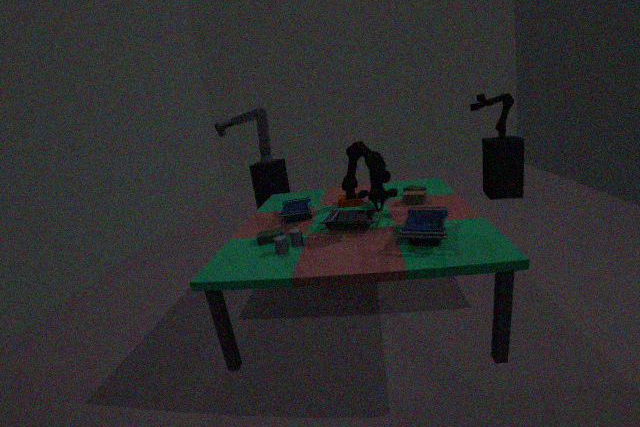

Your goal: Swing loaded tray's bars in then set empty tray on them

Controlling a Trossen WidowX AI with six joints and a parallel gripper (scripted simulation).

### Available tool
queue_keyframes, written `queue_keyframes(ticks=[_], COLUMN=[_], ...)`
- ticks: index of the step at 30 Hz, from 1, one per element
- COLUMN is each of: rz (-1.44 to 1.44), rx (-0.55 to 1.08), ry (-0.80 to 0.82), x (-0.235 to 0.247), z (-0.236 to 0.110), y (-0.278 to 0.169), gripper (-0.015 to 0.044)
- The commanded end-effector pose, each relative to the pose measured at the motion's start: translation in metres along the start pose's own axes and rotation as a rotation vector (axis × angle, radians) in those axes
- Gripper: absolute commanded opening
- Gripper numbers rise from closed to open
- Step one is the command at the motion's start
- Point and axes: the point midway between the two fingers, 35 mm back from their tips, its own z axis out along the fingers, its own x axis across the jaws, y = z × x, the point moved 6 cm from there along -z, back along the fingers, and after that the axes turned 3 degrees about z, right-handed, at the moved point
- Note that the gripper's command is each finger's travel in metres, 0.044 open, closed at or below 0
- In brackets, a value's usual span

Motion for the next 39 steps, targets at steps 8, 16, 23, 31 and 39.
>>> queue_keyframes(ticks=[8, 16, 23, 31, 39], rz=[0.003, 0.003, 0.003, 0.003, 0.003], rx=[0.016, 0.016, 0.016, 0.016, 0.016], ry=[-0.015, -0.015, -0.016, -0.018, -0.02], x=[-0.002, -0.003, -0.011, -0.033, -0.06], z=[0.046, 0.048, 0.031, 0.014, 0.018], y=[-0.003, -0.003, -0.002, -0.001, 0.001], gripper=[0.0088, 0.0088, 0.0088, 0.0088, 0.0088])
